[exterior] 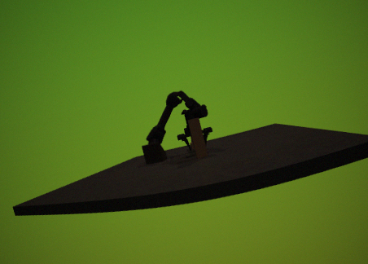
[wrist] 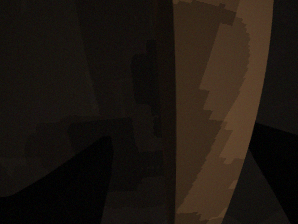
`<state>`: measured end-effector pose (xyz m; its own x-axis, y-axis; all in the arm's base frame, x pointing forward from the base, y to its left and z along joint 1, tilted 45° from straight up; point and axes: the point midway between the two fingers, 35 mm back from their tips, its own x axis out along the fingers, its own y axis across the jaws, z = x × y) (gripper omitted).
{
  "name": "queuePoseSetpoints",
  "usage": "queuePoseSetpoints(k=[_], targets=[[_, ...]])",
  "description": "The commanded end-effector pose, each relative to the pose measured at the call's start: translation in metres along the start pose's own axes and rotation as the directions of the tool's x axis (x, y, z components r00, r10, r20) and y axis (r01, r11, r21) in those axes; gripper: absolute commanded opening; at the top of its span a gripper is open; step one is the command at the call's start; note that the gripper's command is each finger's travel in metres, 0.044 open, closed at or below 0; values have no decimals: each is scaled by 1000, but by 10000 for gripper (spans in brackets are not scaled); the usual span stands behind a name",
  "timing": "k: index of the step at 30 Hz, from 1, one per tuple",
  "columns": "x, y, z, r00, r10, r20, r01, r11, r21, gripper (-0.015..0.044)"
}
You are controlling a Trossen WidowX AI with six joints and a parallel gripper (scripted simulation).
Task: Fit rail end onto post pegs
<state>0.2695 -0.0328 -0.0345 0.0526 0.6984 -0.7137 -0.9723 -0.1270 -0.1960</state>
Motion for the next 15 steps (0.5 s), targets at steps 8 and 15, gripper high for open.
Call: queuePoseSetpoints(k=[8, 15], targets=[[2, 1, 1, 1000, -2, 6, 2, 1000, 9, 99], [2, 1, 1, 1000, -2, 6, 2, 1000, 9, 13]])
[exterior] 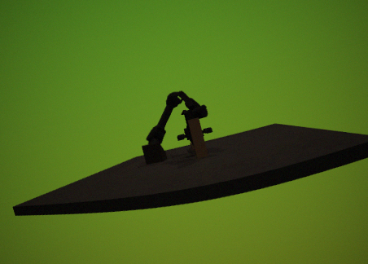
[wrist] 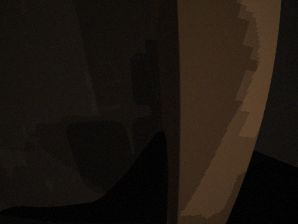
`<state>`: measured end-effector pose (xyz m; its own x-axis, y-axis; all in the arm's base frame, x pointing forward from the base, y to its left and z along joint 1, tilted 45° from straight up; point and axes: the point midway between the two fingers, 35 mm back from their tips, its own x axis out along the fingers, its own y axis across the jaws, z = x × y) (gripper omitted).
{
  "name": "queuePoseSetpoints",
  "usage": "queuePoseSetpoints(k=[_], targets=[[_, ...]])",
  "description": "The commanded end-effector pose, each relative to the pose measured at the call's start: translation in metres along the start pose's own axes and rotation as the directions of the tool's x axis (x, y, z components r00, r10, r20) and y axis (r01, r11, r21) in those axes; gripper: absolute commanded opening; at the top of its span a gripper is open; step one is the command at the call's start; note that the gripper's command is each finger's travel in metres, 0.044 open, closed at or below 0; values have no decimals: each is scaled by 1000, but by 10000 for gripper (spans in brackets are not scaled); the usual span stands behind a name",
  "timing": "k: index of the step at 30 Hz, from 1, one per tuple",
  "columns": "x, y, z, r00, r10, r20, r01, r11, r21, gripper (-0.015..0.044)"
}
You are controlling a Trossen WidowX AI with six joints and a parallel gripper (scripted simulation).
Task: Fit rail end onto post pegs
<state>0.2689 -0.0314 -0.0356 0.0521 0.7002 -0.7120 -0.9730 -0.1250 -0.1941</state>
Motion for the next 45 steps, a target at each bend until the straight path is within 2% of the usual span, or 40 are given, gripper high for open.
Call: queuePoseSetpoints(k=[1, 45], targets=[[0, 0, 0, 1000, -2, 3, 2, 1000, 6, 6], [-15, -3, 0, 1000, -2, 2, 2, 1000, 6, 0]])
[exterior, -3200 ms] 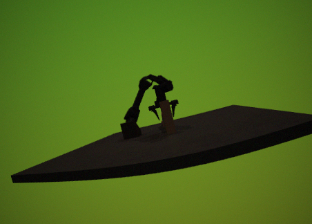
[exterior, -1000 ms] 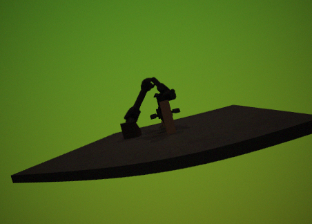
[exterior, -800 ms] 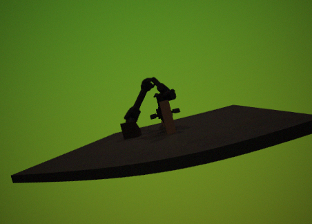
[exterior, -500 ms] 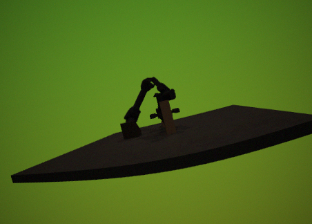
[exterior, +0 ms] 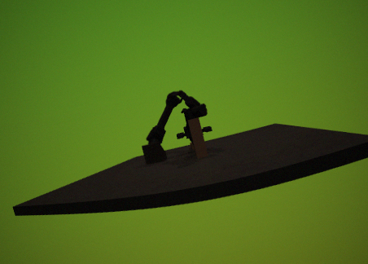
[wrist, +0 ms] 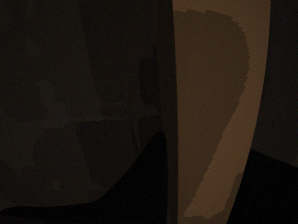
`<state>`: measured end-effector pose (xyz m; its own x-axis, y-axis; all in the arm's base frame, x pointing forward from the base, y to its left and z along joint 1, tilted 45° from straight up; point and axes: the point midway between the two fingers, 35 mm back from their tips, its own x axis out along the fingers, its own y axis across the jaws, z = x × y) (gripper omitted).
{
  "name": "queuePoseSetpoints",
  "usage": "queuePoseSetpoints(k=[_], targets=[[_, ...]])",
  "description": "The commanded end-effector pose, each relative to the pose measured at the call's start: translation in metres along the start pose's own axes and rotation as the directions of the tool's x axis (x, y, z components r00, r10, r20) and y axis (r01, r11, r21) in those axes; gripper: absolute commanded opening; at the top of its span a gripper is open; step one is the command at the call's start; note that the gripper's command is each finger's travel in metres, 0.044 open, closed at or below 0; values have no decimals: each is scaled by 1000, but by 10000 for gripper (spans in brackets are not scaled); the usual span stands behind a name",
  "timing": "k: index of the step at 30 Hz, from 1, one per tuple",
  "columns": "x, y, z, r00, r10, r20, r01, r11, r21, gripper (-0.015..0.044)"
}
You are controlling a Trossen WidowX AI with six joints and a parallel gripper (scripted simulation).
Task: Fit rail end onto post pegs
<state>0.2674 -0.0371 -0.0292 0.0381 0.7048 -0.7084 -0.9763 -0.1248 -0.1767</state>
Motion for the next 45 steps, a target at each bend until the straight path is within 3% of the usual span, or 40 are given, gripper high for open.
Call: queuePoseSetpoints(k=[1, 45], targets=[[-7, -4, -1, 1000, -14, -6, 14, 1000, -7, 0], [-29, -4, -1, 1000, -14, -7, 14, 1000, -7, 0]])
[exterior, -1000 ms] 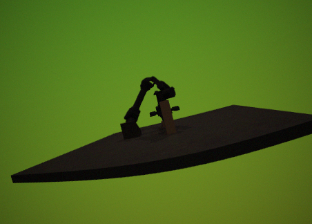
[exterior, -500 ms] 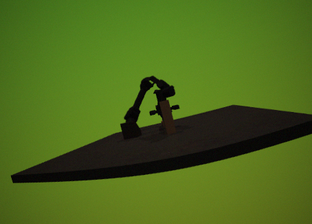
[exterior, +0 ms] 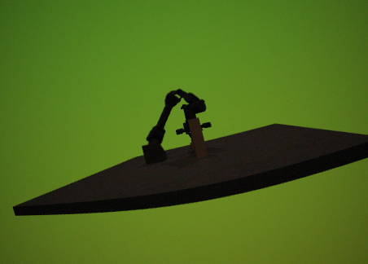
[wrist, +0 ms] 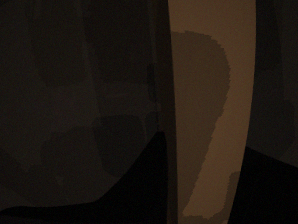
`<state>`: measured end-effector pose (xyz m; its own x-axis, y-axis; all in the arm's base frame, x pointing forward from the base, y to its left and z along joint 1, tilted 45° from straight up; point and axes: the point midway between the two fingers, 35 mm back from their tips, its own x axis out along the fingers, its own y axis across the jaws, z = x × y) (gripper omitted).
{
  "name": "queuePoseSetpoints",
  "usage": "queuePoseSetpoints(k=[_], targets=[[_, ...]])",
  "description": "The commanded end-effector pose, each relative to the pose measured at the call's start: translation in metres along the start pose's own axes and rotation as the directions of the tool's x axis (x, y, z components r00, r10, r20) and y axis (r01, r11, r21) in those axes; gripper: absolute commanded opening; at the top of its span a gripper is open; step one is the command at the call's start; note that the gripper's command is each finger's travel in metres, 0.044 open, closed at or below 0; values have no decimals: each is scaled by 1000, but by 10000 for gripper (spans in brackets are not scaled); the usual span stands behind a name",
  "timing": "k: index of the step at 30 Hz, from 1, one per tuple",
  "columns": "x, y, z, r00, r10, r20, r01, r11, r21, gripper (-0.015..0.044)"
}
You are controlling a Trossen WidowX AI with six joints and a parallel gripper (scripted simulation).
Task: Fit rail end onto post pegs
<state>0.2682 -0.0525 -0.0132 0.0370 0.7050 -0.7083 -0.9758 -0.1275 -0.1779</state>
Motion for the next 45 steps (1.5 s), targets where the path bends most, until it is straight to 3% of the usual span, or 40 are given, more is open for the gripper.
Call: queuePoseSetpoints(k=[1, 45], targets=[[-8, -3, -1, 1000, -15, -8, 15, 1000, -4, 0], [-6, 0, -2, 1000, -15, -8, 15, 1000, -4, 0]])
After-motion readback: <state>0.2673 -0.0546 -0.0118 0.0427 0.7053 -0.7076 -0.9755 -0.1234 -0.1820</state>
